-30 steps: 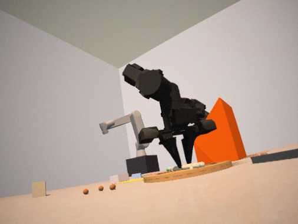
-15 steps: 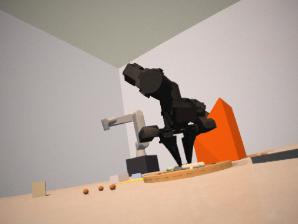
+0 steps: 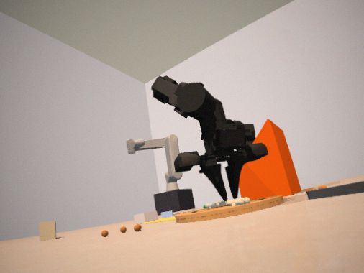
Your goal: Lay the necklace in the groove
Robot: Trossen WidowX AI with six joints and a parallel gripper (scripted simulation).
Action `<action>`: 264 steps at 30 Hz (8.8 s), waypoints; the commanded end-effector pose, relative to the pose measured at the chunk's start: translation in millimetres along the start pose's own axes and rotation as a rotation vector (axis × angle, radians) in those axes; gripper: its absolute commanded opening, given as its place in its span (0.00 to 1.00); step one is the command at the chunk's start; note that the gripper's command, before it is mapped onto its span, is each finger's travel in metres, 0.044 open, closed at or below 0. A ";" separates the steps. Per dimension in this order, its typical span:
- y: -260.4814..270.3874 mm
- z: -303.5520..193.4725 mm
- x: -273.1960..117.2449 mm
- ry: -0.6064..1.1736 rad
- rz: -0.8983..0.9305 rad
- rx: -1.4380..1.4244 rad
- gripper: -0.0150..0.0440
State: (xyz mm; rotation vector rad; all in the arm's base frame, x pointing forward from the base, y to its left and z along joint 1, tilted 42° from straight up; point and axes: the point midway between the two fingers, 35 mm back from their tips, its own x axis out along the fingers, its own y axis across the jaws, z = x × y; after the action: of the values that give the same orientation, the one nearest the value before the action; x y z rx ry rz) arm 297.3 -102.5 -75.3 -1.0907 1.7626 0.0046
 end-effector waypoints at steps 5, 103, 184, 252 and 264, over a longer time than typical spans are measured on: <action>0.0 0.4 0.1 -0.002 -0.002 0.002 0.39; -11.4 -30.1 7.4 0.002 -0.002 -0.112 0.68; 1.2 -29.2 2.9 0.001 -0.002 -0.112 0.25; 0.9 -29.0 -0.9 0.001 -0.002 -0.112 1.00; 0.9 -29.0 -0.9 0.001 -0.002 -0.112 1.00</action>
State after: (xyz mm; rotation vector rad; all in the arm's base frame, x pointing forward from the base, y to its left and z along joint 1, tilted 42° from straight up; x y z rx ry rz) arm 275.1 -114.8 -61.6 -1.1735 1.7804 0.1080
